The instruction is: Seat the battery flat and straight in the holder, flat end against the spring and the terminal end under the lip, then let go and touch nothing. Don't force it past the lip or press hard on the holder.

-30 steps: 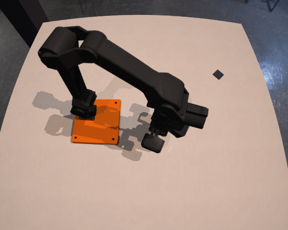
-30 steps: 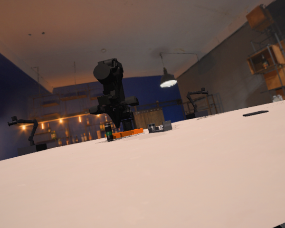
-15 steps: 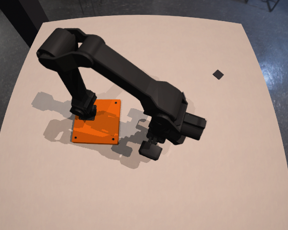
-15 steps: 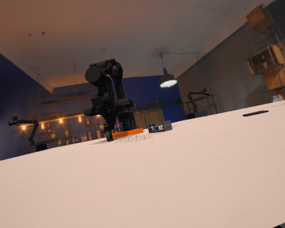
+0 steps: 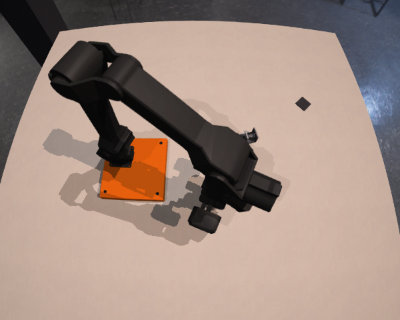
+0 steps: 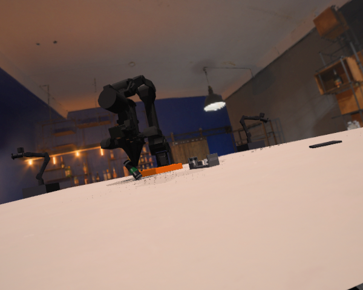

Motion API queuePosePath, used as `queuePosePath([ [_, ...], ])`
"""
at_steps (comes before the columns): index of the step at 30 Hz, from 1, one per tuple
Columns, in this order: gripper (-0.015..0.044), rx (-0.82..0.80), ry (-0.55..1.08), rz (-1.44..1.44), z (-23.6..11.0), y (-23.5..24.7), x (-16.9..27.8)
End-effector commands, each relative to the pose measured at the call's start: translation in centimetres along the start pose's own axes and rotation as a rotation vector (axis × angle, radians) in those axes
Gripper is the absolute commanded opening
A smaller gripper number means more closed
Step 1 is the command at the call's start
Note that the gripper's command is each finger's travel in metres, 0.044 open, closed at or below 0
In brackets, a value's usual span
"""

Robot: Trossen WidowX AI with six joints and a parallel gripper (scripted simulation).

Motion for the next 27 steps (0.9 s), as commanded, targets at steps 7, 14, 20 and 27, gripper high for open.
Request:
queuePosePath([
  [7, 0.0000, 0.000, -0.001, 0.000, 0.0, -1.6, -0.2],
  [14, 0.0000, 0.002, 0.000, 0.003, -1.7, -1.7, -0.4],
  [20, 0.0000, 0.001, -0.001, 0.001, -6.2, -1.8, -0.4],
  [27, 0.0000, 0.000, -0.001, 0.000, -8.0, -1.9, -0.2],
])
Point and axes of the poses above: the point midway between the two fingers, 35 mm back from their tips, its own z axis out along the fingers, its own y axis across the jaws, x = y × z, the point moved 10 cm from there along -z, back along the fingers, and after that the axes turned 11 degrees about z, right-handed, at the moved point
